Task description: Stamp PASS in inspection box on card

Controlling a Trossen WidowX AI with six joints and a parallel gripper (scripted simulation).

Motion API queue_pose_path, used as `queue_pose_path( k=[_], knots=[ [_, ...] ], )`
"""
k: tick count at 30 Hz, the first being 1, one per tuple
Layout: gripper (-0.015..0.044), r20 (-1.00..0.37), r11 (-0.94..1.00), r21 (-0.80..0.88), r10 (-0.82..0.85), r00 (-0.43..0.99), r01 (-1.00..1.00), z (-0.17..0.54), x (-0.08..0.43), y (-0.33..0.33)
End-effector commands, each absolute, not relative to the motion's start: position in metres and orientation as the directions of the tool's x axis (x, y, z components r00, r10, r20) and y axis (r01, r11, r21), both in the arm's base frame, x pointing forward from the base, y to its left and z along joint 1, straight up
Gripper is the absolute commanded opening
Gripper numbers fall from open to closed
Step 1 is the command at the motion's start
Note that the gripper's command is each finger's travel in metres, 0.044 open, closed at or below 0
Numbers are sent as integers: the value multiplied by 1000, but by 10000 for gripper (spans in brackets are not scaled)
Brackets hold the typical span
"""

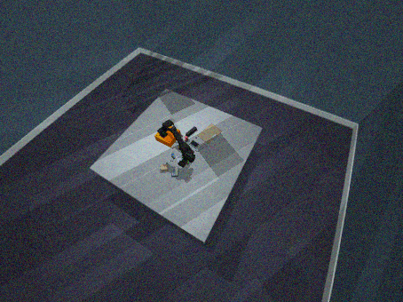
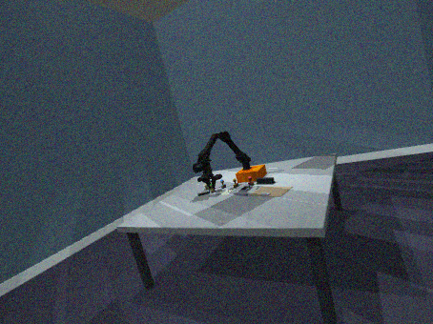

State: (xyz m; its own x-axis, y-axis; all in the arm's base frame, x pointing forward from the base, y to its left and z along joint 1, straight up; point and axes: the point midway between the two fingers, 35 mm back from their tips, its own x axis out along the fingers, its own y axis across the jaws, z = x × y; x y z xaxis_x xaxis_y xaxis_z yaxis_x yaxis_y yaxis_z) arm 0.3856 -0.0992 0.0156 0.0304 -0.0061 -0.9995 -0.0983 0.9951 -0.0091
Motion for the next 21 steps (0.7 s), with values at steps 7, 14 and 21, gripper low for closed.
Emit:
queue_pose_path(
  k=[7, 14, 21],
  knots=[
    [0, -999, 995, -15, -13, 31, -96, 22, 386, -100],
    [0, -999, 995, -16, -13, 32, -96, 25, 386, -100],
    [0, -999, 995, -17, -14, 32, -96, 29, 386, -100]
  ],
)
